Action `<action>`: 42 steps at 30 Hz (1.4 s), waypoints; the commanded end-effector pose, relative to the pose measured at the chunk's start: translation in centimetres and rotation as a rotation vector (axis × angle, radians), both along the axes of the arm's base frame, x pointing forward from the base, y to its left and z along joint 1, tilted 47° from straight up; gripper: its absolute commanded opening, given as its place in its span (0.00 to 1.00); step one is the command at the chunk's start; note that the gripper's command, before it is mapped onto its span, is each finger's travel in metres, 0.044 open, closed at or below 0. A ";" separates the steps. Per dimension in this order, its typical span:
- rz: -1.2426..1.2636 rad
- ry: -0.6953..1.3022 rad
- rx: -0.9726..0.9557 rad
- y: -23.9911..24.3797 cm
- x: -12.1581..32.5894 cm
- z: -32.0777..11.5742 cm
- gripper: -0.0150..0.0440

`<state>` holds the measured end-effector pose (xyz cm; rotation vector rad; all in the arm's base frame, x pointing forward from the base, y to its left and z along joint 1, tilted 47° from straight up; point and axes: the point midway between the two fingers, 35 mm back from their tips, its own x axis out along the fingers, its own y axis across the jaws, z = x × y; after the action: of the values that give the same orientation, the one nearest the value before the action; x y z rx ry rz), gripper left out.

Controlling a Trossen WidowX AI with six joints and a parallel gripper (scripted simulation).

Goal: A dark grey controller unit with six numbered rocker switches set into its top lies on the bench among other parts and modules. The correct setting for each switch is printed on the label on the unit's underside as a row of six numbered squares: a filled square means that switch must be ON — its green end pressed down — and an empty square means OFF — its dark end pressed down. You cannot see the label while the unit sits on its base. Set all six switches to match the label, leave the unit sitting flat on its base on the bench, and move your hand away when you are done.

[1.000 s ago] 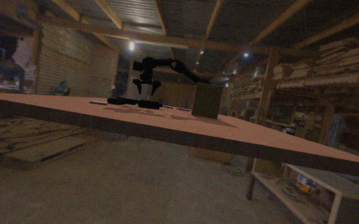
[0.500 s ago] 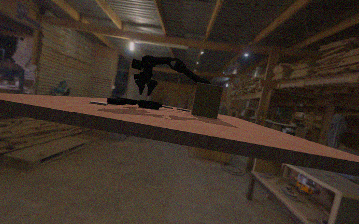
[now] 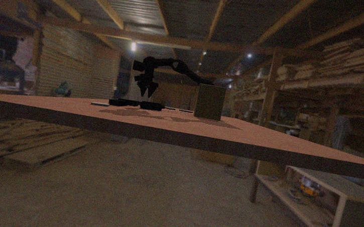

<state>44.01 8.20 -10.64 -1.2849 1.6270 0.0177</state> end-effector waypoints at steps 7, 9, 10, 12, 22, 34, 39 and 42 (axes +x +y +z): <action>-0.003 0.004 -0.006 -1.4 0.1 -1.3 1.00; -0.003 0.004 -0.006 -1.7 0.2 -1.5 1.00; -0.003 0.004 -0.006 -1.8 0.2 -1.6 1.00; -0.004 0.004 -0.006 -2.0 0.2 -1.9 1.00; -0.005 0.004 -0.007 -3.2 0.3 -3.0 1.00; -0.005 0.004 -0.008 -4.1 0.4 -3.8 0.87; -0.005 0.004 -0.008 -4.1 0.4 -3.8 0.81; -0.005 0.004 -0.008 -4.1 0.4 -3.8 0.81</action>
<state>44.41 4.20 -14.37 -1.2818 1.6348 0.0115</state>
